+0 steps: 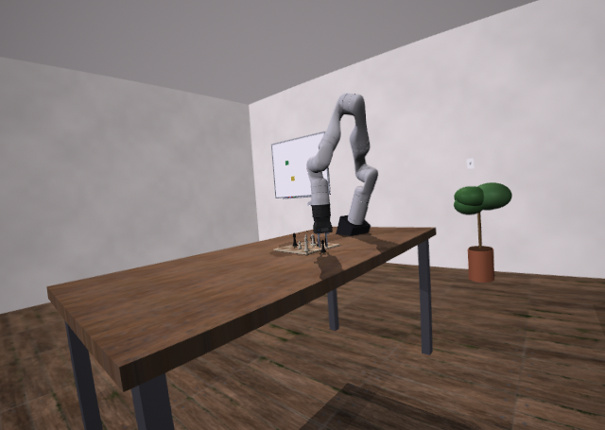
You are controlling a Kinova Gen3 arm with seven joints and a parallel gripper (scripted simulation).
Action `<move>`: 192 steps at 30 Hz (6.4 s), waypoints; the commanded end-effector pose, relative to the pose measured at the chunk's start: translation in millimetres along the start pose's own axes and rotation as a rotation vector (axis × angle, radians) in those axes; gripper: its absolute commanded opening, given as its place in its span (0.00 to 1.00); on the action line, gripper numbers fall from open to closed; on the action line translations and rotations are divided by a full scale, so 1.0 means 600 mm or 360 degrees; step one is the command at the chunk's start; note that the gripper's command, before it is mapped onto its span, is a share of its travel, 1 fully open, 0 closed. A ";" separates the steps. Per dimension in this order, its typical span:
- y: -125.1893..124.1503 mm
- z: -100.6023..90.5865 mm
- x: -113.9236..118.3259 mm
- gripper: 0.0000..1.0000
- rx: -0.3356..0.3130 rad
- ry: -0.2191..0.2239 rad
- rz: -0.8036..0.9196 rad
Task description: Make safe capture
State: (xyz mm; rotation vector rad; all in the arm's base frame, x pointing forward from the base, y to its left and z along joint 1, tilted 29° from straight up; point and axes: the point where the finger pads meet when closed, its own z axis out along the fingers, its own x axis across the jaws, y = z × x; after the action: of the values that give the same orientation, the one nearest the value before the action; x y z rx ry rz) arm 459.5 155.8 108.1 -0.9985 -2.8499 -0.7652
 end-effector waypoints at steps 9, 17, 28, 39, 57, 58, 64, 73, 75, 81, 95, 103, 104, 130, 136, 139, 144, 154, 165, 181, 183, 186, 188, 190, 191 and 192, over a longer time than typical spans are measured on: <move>0.001 -0.001 -0.001 0.79 -0.0002 -0.0002 0.0000; 0.001 -0.004 -0.001 0.79 -0.0002 -0.0002 0.0000; 0.001 -0.078 -0.001 0.79 -0.0002 -0.0002 0.0000; 0.000 -0.143 -0.001 0.79 -0.0002 -0.0002 0.0000; 0.000 -0.151 -0.001 1.00 -0.0002 -0.0002 0.0000; 0.000 -0.151 -0.001 1.00 -0.0002 -0.0002 0.0000; 0.000 -0.151 -0.001 1.00 -0.0002 -0.0002 0.0000; -0.001 -0.151 -0.001 1.00 -0.0001 -0.0002 0.0011; -0.002 -0.151 -0.001 1.00 -0.0001 -0.0002 0.0026; -0.007 -0.151 -0.001 1.00 0.0002 0.0000 0.0080; -0.054 -0.148 -0.002 1.00 0.0025 0.0012 0.0623; -0.085 -0.146 -0.002 1.00 0.0039 0.0016 0.1023; -0.091 -0.146 -0.002 1.00 0.0041 0.0016 0.1097; -0.205 -0.152 -0.016 1.00 0.0051 0.0000 0.3115; -0.219 -0.154 -0.022 1.00 0.0041 -0.0002 0.3403; -0.229 -0.156 -0.026 1.00 0.0033 -0.0003 0.3595; -0.242 -0.158 -0.032 1.00 0.0019 -0.0002 0.3858; -0.256 -0.161 -0.039 1.00 0.0001 0.0001 0.4124; -0.261 -0.162 -0.042 1.00 -0.0006 0.0002 0.4225; -0.261 -0.162 -0.042 0.79 -0.0006 0.0002 0.4226; -0.261 -0.162 -0.042 0.79 -0.0006 0.0002 0.4226; -0.261 -0.162 -0.042 0.79 -0.0006 0.0002 0.4226; -0.261 -0.162 -0.042 0.79 -0.0006 0.0002 0.4226; -0.261 -0.162 -0.042 0.79 -0.0006 0.0002 0.4226; -0.261 -0.162 -0.042 0.79 -0.0006 0.0002 0.4226; -0.261 -0.162 -0.042 0.79 -0.0006 0.0002 0.4226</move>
State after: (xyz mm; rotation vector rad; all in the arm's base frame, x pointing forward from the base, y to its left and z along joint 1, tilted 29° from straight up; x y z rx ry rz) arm 373.1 -8.4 119.6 -2.6383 0.2488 -0.1286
